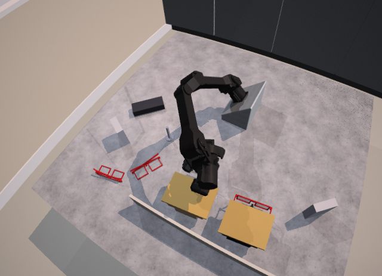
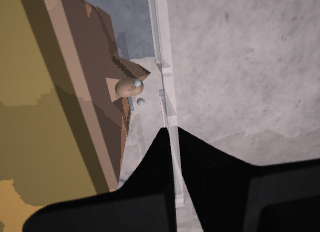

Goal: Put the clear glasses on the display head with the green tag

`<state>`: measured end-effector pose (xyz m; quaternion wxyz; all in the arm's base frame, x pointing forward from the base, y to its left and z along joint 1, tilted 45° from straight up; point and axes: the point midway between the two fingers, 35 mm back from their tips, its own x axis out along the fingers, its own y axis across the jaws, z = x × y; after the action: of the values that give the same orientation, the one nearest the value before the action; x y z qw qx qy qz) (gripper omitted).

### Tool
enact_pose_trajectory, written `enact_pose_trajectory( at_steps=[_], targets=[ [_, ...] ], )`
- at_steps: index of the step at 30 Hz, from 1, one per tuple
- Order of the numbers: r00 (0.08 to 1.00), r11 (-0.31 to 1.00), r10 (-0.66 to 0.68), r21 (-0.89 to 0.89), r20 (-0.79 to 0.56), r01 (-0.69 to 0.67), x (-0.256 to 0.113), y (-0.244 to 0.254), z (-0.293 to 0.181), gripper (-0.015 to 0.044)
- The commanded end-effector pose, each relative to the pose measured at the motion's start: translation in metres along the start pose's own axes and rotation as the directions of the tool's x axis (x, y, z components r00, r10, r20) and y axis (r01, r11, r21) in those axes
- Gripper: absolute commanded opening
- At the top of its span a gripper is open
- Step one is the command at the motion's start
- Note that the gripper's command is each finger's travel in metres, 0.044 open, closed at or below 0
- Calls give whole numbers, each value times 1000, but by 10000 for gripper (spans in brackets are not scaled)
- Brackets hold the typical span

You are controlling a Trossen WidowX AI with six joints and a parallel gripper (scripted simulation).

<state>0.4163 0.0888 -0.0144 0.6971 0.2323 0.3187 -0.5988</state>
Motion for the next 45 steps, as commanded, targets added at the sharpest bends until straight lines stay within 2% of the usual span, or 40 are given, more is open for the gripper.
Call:
enact_pose_trajectory(
  at_steps=[1,40,44,45],
  targets=[
    [1000,1000,2,-5,4,-1,0,3,0,0],
    [1000,1000,2,-5,5,-2,8,4,0,0],
    [1000,1000,3,2,-1,-3,6,4,0,105],
    [1000,1000,3,2,-1,-3,6,4,0,107]
  ],
)
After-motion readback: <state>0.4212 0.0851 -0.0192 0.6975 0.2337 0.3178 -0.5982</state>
